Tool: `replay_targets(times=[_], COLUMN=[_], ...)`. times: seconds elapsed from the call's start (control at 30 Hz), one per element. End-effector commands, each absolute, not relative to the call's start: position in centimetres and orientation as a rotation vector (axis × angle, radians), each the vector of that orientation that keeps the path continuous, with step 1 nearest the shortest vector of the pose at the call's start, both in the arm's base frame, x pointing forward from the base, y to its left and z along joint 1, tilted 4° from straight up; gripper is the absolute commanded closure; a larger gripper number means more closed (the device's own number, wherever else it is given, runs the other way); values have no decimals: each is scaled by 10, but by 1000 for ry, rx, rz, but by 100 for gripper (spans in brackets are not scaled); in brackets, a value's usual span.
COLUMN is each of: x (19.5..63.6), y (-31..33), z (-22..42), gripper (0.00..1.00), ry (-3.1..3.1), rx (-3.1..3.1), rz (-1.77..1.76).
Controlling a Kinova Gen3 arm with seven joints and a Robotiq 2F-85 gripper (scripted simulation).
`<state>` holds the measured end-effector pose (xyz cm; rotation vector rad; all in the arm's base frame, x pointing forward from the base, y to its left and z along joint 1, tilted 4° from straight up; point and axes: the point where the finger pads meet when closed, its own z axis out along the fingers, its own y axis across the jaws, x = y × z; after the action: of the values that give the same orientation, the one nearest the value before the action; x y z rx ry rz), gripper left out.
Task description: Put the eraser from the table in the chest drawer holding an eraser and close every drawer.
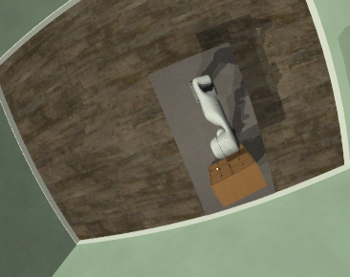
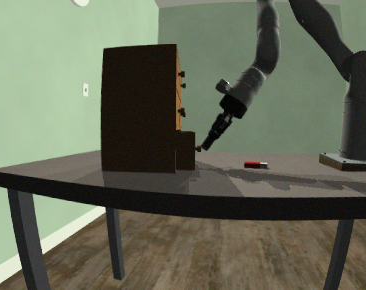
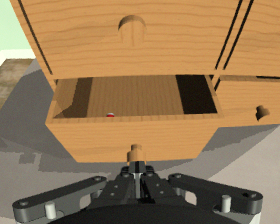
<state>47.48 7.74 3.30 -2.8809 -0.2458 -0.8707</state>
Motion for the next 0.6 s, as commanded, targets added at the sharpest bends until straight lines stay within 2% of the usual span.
replay_targets(times=[0.0, 0.57], x=[481, 504], y=[79, 84], z=[34, 34], gripper=[100, 100], ry=[-247, -247], rx=[-2878, -2878], rz=[-879, -879])
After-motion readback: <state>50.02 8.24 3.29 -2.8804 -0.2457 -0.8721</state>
